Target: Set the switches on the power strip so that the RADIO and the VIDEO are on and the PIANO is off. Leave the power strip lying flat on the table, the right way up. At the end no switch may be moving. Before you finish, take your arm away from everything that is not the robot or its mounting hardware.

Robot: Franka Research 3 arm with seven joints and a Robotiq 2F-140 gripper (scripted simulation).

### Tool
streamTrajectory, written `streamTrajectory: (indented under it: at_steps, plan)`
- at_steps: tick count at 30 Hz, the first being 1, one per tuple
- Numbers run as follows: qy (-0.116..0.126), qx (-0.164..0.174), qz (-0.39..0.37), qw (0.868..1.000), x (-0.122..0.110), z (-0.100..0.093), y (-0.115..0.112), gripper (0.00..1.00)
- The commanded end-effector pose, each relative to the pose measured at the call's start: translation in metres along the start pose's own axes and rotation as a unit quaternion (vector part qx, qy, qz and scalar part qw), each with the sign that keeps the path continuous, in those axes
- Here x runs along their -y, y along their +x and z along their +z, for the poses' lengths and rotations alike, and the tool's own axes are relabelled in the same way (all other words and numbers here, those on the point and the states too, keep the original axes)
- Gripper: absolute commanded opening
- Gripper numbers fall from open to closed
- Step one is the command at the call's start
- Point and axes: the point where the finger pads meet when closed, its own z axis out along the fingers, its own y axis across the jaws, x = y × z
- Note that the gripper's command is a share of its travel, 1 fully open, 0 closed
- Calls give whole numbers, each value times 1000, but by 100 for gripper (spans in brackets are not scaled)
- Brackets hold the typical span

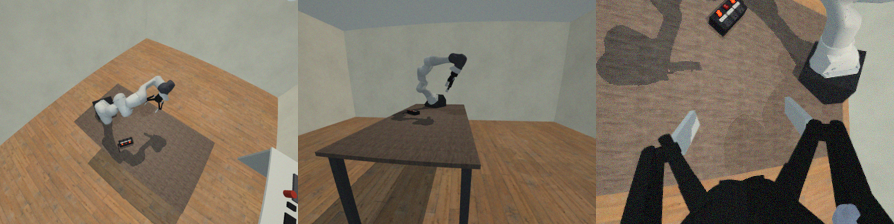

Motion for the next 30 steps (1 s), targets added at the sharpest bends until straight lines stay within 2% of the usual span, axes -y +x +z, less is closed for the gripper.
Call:
streamTrajectory:
  at_steps: [1,17,18,30]
  plan:
    - [0,0,0,1000,0,0,0,100]
    - [0,0,0,1000,0,0,0,100]
    - [0,0,0,1000,0,0,0,0]
    - [0,0,0,1000,0,0,0,0]
